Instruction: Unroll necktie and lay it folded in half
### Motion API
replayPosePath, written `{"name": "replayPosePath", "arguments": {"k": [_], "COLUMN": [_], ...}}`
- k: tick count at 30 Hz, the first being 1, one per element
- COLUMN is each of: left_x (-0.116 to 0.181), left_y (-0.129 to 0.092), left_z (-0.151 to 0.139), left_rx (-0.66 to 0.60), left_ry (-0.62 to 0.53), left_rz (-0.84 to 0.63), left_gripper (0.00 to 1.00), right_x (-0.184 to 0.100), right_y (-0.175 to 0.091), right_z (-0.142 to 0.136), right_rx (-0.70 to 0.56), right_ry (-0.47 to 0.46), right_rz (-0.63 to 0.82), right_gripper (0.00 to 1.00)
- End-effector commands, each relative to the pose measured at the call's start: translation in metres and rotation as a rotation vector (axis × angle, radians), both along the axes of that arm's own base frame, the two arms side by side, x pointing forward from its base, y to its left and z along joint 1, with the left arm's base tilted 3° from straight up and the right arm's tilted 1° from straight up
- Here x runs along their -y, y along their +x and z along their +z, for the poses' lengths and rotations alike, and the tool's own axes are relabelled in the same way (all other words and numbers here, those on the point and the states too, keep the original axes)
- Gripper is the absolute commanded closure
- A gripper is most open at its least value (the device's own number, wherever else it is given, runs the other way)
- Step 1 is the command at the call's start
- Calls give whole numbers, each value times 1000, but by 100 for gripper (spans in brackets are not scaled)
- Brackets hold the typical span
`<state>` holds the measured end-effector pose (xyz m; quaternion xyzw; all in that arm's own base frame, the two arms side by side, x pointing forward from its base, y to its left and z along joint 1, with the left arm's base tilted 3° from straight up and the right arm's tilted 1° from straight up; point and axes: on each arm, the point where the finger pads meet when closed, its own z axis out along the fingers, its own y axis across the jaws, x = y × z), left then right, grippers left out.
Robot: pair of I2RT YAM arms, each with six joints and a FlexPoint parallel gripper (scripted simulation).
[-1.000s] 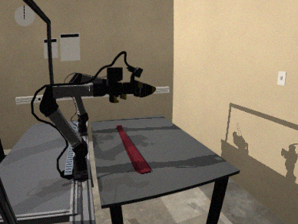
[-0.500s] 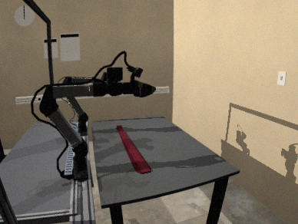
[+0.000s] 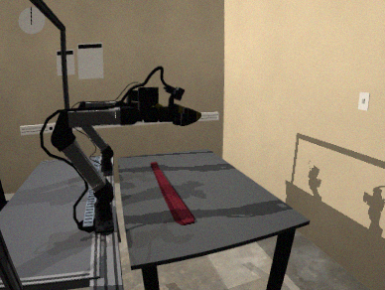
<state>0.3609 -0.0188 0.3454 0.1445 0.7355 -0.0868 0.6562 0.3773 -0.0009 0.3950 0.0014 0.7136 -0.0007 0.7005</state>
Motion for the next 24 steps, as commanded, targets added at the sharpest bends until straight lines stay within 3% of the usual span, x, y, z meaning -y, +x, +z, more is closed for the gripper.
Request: {"name": "replayPosePath", "arguments": {"k": [1, 10, 24], "left_x": [-13, -16, -18], "left_y": [8, 14, 16], "left_z": [17, 40, 50], "left_rx": [45, 80, 95], "left_ry": [-33, -65, -79], "left_rz": [153, 274, 326], "left_gripper": [7, 4, 0], "right_x": [0, 0, 0], "right_y": [0, 0, 0], "right_z": [0, 0, 0], "right_rx": [0, 0, 0], "right_ry": [0, 0, 0], "right_rz": [0, 0, 0], "right_gripper": [0, 0, 0]}}
